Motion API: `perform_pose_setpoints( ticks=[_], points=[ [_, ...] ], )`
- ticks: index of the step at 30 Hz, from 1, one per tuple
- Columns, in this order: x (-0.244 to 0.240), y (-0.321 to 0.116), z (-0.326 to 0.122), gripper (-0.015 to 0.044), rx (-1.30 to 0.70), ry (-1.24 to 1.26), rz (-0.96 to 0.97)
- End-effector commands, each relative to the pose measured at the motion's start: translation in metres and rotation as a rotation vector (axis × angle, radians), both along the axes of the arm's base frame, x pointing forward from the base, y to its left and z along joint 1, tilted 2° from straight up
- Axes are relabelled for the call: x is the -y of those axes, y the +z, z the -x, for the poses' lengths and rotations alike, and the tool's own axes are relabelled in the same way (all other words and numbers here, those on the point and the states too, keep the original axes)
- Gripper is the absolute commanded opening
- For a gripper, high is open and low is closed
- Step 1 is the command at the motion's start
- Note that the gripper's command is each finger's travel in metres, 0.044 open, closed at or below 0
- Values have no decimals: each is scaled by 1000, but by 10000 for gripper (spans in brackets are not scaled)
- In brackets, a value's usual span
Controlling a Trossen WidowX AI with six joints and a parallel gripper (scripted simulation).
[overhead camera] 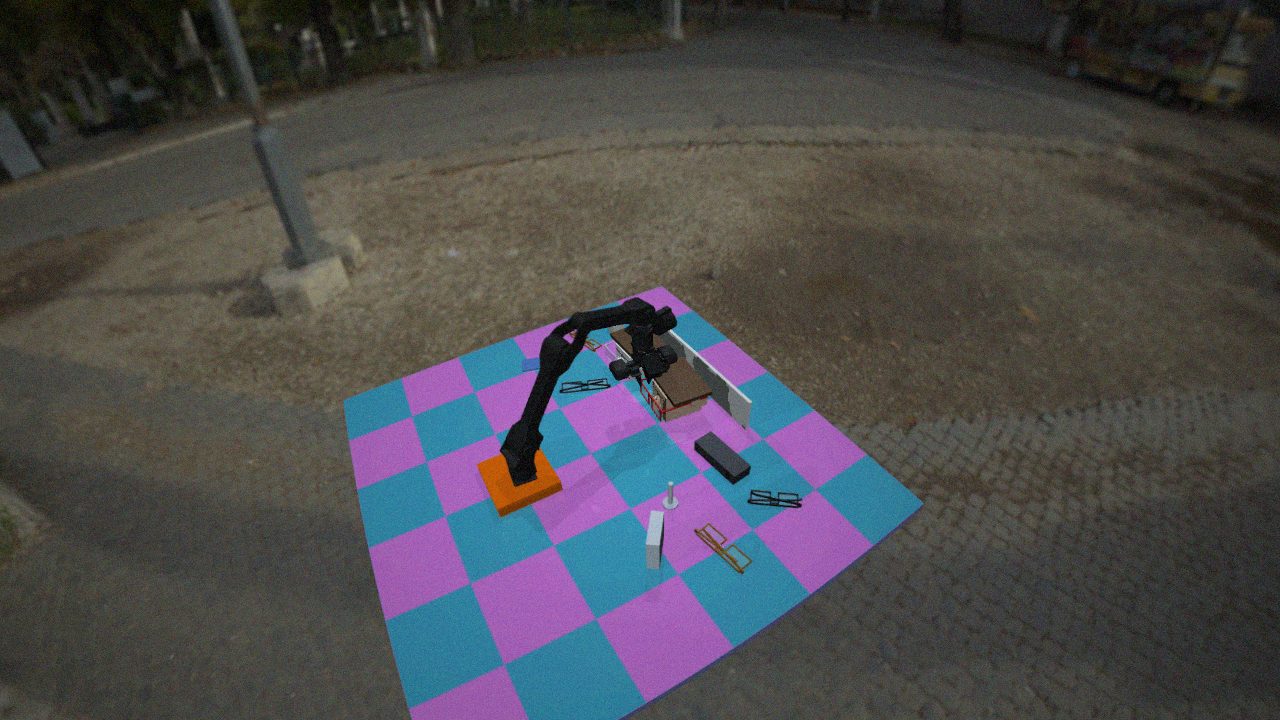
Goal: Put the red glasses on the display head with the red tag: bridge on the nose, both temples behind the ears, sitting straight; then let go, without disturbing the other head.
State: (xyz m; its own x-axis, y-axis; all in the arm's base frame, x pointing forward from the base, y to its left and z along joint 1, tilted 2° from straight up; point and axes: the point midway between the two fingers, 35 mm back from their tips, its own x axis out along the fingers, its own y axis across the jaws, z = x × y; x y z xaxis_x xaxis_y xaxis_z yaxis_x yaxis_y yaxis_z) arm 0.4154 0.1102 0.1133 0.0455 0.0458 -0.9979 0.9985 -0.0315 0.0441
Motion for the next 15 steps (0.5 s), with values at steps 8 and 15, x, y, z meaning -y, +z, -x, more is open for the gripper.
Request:
perform_pose_setpoints(
  ticks=[8, 15],
  points=[
    [-1, 7, 37, 107, -8, 4, -2],
    [-1, 15, 56, 107, -10, 5, -2]
  ],
)
